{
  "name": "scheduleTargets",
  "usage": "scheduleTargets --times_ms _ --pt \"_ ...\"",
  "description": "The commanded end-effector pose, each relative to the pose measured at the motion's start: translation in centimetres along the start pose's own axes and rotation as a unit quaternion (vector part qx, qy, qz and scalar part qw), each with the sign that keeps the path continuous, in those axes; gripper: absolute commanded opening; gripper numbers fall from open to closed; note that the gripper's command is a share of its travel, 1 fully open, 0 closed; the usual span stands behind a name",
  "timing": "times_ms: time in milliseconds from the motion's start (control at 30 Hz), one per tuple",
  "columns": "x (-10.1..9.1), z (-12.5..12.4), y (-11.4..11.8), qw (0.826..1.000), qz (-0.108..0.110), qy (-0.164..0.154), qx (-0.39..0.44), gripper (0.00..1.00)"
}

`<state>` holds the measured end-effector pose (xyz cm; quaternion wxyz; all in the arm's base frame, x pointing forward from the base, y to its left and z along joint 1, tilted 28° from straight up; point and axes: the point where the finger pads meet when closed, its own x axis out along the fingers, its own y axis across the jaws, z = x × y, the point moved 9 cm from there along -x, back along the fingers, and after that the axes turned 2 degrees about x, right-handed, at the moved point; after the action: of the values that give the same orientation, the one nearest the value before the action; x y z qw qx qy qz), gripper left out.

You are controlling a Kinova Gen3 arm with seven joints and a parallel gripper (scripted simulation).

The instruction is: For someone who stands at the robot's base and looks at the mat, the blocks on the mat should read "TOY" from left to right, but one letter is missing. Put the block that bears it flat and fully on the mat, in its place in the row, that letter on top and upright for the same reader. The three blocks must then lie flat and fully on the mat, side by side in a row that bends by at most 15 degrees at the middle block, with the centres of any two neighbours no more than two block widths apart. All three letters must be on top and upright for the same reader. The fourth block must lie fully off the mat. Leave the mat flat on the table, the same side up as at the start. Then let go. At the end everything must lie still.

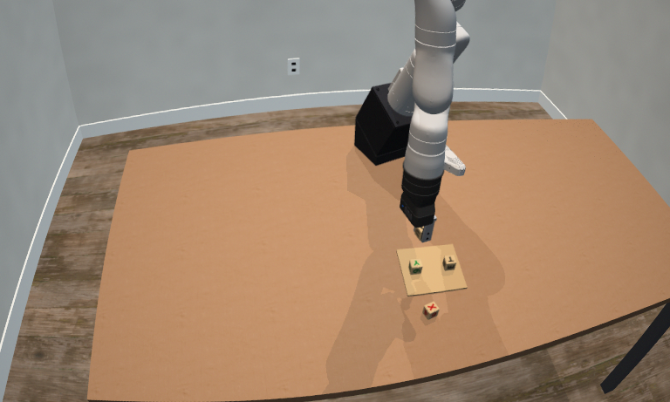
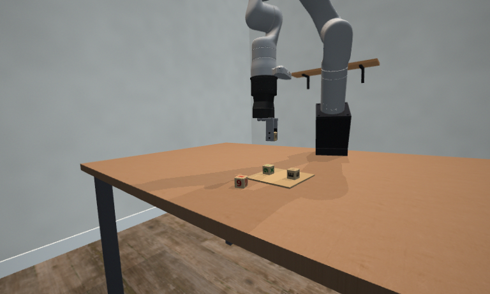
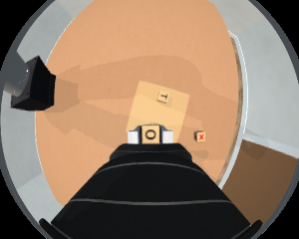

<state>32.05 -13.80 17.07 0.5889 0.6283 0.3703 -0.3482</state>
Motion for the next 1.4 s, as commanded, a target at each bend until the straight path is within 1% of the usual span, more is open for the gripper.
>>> scheduleTargets --times_ms 0,100,167,267,400,1367 --pt "-0.1 -1.3 0.9 1.000 0.000 0.002 0.031 0.49" --pt "-0.2 -2.1 1.5 0.997 -0.003 0.004 0.079 0.49" --pt "-0.2 -2.1 1.5 0.997 -0.003 0.004 0.079 0.49" --pt "-0.2 -2.7 1.8 0.994 -0.006 0.005 0.113 0.49" --pt "-0.3 -3.1 2.0 0.991 -0.008 0.006 0.134 0.49" --pt "-0.2 -3.1 2.1 0.990 -0.008 0.006 0.138 0.49"
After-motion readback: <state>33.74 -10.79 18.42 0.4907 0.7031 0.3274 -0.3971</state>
